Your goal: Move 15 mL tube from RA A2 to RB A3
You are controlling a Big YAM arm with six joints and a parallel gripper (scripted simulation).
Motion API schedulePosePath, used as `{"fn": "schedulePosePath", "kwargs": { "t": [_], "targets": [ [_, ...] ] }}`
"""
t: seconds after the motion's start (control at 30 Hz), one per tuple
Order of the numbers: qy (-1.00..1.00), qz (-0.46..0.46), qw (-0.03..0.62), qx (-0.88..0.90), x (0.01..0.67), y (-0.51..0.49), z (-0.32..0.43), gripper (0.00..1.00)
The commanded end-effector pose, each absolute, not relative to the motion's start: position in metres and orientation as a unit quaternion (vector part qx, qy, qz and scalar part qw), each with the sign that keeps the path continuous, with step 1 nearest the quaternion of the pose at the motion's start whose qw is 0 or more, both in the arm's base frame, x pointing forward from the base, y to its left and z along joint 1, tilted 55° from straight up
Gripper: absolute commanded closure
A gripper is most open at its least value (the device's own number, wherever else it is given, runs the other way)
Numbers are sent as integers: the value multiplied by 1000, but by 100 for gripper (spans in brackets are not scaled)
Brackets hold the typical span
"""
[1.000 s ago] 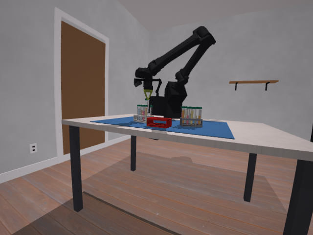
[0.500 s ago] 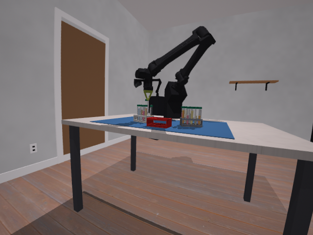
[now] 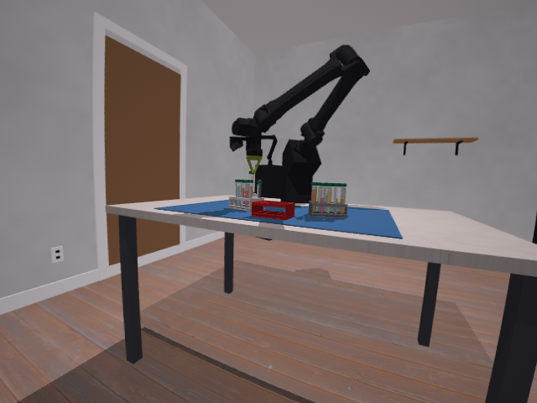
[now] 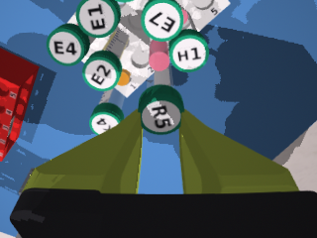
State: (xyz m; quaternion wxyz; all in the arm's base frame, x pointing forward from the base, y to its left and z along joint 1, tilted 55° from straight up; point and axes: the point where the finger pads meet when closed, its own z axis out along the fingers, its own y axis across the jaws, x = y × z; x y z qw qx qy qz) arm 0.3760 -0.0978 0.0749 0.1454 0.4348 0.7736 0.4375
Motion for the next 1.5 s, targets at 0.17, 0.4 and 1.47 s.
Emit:
{"fn": "schedulePosePath", "kwargs": {
  "t": [0.17,0.4,1.47],
  "targets": [
    [775,437,143,432,383,-93,72,100],
    [775,438,141,434,383,-90,68,100],
    [775,438,142,433,391,-81,62,100]
  ]
}}
